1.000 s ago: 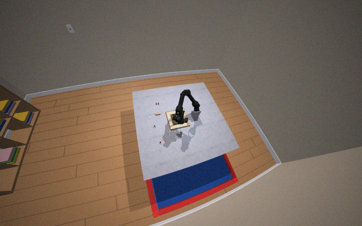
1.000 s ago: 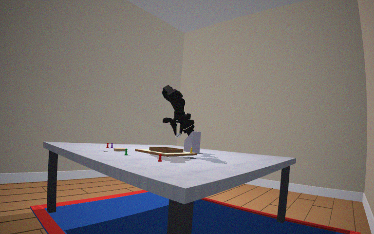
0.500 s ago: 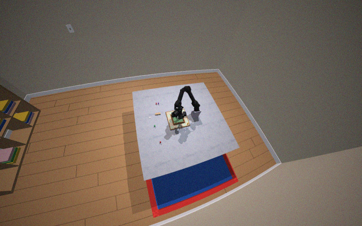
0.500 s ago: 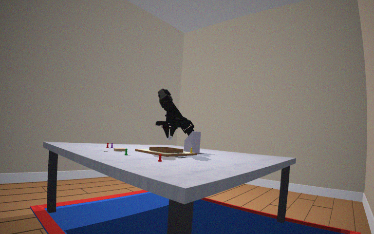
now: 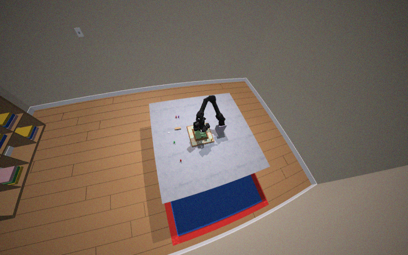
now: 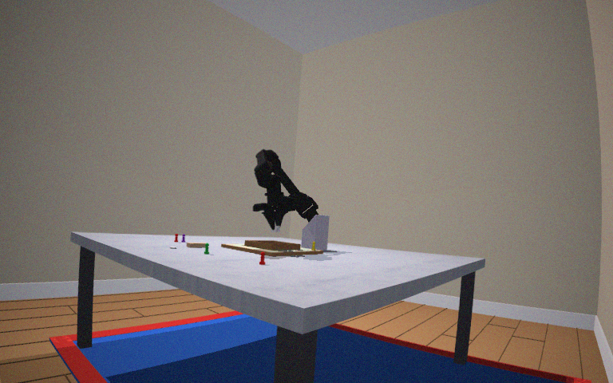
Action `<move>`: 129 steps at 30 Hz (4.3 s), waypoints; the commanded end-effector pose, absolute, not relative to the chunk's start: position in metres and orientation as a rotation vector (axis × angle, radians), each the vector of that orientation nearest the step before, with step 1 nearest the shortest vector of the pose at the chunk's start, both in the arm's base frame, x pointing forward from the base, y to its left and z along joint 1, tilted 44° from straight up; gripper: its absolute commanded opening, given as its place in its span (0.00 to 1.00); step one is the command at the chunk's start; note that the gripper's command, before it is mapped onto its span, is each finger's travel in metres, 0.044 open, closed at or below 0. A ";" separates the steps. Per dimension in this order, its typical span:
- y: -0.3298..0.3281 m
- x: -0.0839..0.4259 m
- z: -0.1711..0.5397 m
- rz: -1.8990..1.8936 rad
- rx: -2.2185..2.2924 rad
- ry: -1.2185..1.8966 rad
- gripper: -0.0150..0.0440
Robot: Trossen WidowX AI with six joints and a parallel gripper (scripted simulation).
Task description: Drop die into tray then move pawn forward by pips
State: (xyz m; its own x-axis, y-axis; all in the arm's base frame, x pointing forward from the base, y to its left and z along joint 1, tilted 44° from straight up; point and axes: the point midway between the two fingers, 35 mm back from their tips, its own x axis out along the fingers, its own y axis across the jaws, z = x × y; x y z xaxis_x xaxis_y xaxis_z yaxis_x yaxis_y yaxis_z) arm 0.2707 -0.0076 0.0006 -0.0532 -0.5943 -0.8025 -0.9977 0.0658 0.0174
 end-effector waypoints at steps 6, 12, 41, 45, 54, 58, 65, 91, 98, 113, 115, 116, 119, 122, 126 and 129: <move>-0.011 0.264 -0.007 1.027 -1.368 1.568 0.25; -0.011 0.263 -0.008 1.129 -1.245 1.411 0.25; -0.004 0.273 0.046 1.208 -1.132 1.137 0.25; -0.004 0.273 0.046 1.208 -1.132 1.137 0.25; -0.005 0.272 0.044 1.211 -1.137 1.140 0.25; -0.005 0.272 0.044 1.211 -1.137 1.140 0.39; 0.001 0.273 0.051 1.210 -1.136 1.139 0.70; 0.014 0.266 0.012 0.689 -1.559 1.730 0.87; 0.043 0.242 -0.022 0.180 -1.188 1.730 0.59; 0.073 0.182 -0.075 -0.641 -0.496 1.474 0.59; 0.074 0.177 -0.078 -0.709 -0.429 1.434 0.59; 0.074 0.174 -0.080 -0.743 -0.395 1.412 0.59; 0.075 0.167 -0.084 -0.838 -0.296 1.347 0.59; 0.075 0.166 -0.085 -0.861 -0.271 1.330 0.59; 0.075 0.166 -0.085 -0.861 -0.271 1.330 0.59; 0.075 0.166 -0.085 -0.861 -0.271 1.330 0.59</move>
